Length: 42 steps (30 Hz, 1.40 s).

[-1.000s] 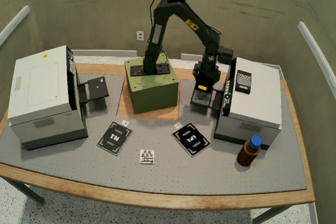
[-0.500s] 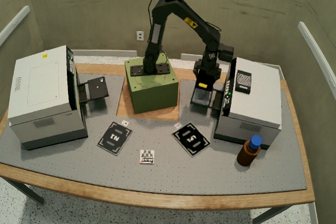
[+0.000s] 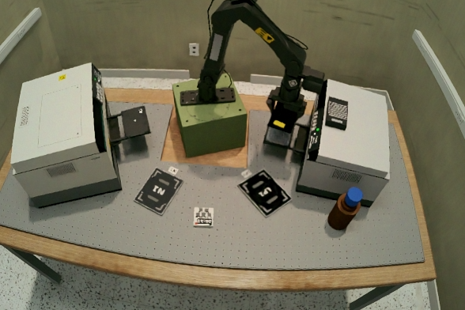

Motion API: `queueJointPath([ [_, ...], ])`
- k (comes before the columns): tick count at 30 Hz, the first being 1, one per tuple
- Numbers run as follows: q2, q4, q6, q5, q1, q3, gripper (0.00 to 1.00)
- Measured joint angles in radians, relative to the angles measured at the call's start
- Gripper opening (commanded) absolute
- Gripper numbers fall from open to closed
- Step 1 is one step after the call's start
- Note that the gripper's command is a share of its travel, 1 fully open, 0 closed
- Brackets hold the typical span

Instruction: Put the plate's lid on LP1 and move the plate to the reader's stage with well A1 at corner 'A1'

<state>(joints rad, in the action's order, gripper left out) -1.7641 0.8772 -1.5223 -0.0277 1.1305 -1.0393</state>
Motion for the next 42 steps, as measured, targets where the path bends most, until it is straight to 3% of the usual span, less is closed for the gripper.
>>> queueJointPath([
  [42,-0.061,-0.063,0.246,-0.031,-0.182,-0.032,0.85],
])
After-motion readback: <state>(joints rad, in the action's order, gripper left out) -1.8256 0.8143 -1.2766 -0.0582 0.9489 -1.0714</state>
